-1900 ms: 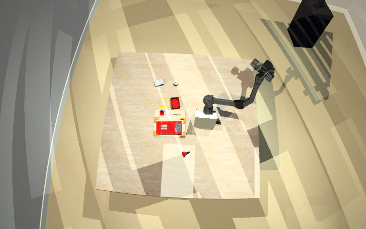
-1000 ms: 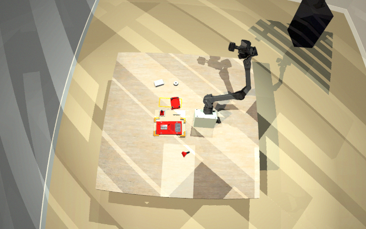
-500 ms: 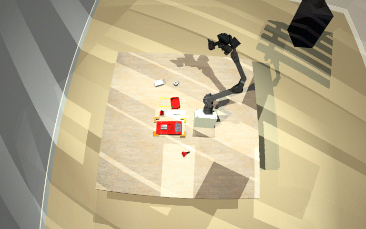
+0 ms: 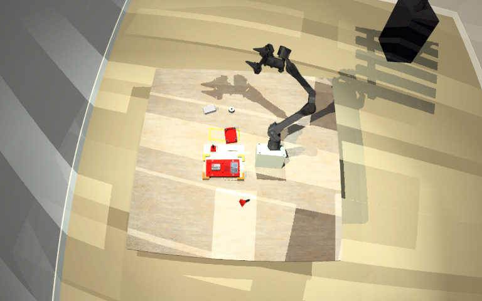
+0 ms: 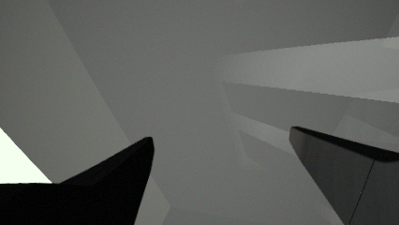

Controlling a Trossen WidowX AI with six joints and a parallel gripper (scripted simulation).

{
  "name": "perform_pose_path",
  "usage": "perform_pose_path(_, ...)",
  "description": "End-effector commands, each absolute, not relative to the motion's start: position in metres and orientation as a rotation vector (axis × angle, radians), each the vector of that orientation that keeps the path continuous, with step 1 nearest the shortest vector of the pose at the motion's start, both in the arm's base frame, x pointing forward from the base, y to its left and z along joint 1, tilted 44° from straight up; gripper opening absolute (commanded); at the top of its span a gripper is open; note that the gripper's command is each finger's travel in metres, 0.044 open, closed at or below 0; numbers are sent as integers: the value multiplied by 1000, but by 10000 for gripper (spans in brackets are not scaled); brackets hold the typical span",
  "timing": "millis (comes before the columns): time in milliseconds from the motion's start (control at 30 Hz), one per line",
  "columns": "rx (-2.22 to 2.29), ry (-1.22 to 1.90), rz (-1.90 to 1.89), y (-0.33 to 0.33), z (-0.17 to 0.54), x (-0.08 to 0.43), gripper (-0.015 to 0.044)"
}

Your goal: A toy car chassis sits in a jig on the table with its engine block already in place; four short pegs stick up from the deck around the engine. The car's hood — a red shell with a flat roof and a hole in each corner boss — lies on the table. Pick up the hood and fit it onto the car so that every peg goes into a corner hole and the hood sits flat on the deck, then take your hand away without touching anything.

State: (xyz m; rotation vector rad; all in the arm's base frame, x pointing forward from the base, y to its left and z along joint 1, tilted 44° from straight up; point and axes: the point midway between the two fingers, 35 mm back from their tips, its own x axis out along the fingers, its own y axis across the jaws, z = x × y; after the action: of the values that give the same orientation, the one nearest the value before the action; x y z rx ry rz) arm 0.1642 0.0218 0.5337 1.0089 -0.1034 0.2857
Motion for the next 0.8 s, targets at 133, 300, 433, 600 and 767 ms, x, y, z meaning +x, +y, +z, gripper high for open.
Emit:
perform_pose_path(133,1151,26,35,-17,478,230,440)
perform_pose_path(300,1216,108,-140,-39,436,264,440)
perform_pose_path(433,1249,175,-287,-55,398,286,440)
perform_pose_path(600,1264,263,-485,-74,346,306,440)
perform_pose_path(767,1245,351,-686,-90,293,317,440)
